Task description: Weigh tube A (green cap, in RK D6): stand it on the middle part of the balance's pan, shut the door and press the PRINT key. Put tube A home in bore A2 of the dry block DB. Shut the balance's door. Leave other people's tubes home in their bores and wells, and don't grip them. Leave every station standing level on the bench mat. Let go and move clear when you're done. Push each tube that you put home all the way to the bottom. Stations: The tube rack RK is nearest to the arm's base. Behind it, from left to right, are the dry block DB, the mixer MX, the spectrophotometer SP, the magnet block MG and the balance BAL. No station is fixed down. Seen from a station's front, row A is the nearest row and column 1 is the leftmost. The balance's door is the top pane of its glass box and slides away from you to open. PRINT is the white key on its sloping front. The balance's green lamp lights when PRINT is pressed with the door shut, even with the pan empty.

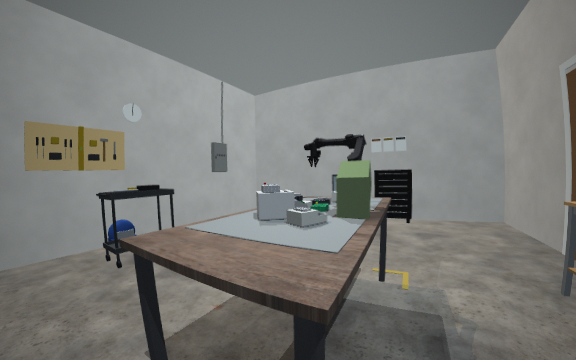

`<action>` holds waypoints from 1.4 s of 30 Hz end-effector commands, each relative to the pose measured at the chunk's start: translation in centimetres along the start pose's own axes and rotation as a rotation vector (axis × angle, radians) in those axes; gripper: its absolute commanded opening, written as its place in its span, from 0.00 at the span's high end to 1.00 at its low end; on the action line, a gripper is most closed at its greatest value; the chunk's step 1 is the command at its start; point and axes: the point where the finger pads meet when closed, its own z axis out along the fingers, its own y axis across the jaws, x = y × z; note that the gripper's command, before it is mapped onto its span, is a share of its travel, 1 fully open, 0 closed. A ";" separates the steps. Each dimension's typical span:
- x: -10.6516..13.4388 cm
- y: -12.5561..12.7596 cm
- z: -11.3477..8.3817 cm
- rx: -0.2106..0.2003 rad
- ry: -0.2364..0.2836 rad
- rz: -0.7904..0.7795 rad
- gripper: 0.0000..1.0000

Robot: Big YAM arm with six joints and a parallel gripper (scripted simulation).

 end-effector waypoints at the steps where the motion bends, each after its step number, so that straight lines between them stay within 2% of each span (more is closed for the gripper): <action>1: 0.3 1.0 -1.4 -0.007 0.006 0.034 0.64; 2: 0.2 1.0 -1.7 -0.007 0.006 0.033 0.64; 4: -0.6 0.3 -0.3 0.025 0.000 0.050 0.64; 7: 0.0 0.2 0.2 0.035 0.003 0.038 0.64; 8: -0.6 -1.4 -0.4 0.012 0.000 0.013 0.70; 10: -0.2 -2.9 -0.5 0.000 0.003 -0.053 0.70; 11: -0.2 -2.9 -0.5 -0.006 0.003 -0.086 0.70; 14: 0.7 -5.2 -0.4 -0.008 0.008 -0.187 0.70; 16: 1.1 -5.9 -0.4 -0.008 0.011 -0.253 0.70; 18: 1.1 -5.9 -0.4 -0.008 0.011 -0.253 0.70; 24: 2.6 -9.7 -0.2 -0.008 0.022 -0.454 0.70; 26: 2.6 -9.7 -0.2 -0.008 0.024 -0.506 0.70; 29: 3.5 -11.9 -0.1 -0.009 0.029 -0.607 0.70; 31: 3.5 -12.0 0.0 -0.009 0.032 -0.654 0.70; 33: 4.2 -13.5 0.0 -0.009 0.035 -0.721 0.70; 35: 4.2 -13.5 0.0 -0.009 0.035 -0.721 0.70; 39: 5.3 -16.5 0.2 -0.009 0.042 -0.855 0.70; 42: 5.3 -16.5 0.2 -0.009 0.047 -0.955 0.70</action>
